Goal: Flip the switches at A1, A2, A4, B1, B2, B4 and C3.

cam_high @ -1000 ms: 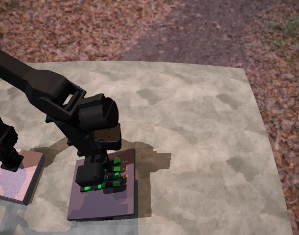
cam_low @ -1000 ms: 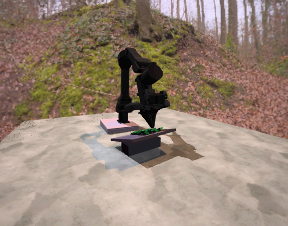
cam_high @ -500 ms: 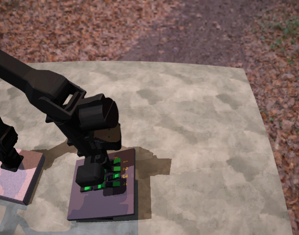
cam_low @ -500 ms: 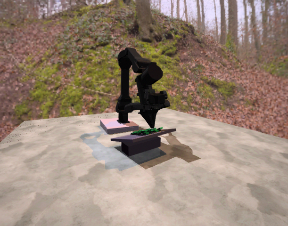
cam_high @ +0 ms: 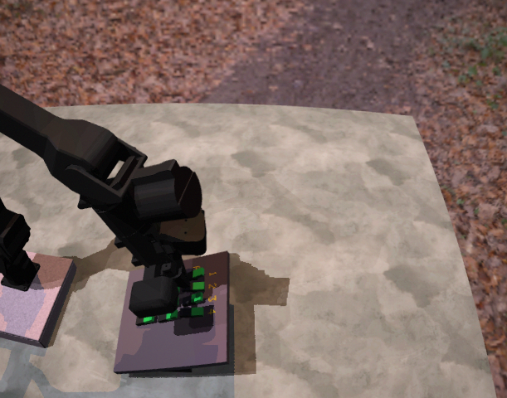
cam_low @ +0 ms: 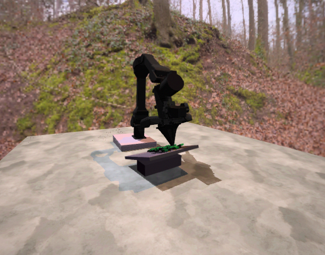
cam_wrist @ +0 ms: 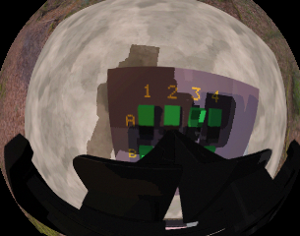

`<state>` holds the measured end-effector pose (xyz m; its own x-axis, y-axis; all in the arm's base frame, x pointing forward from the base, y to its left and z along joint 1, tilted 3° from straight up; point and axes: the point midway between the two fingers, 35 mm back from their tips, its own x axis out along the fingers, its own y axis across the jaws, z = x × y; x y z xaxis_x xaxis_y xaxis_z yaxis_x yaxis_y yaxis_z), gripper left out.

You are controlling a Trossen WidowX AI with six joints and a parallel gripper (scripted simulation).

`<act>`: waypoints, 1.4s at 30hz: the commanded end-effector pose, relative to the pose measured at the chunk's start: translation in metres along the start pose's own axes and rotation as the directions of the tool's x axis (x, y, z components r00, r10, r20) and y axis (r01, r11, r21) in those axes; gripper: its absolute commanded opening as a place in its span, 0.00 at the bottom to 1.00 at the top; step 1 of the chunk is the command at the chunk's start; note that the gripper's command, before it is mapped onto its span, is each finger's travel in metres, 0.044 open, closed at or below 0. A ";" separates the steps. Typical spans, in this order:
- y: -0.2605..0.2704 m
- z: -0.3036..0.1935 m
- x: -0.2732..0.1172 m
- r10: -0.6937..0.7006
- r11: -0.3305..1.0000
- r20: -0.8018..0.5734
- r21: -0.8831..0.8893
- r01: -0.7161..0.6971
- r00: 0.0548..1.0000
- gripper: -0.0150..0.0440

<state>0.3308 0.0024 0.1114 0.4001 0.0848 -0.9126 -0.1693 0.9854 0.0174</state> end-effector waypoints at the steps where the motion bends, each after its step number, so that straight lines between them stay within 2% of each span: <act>1: 0.000 -0.002 0.002 0.001 1.000 -0.005 0.006 -0.001 1.000 0.25; 35: 0.000 -0.002 0.007 0.001 1.000 -0.005 0.006 -0.001 1.000 0.25; 37: 0.000 0.001 -0.005 0.001 1.000 -0.005 0.001 -0.001 1.000 0.25; 40: 0.000 0.002 -0.049 0.001 1.000 -0.027 0.005 -0.001 1.000 0.25; 42: 0.000 0.001 -0.059 0.001 1.000 -0.033 0.006 -0.001 0.999 0.25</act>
<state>0.3147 -0.0004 0.1355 0.3537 0.0827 -0.9317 -0.1597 0.9868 0.0269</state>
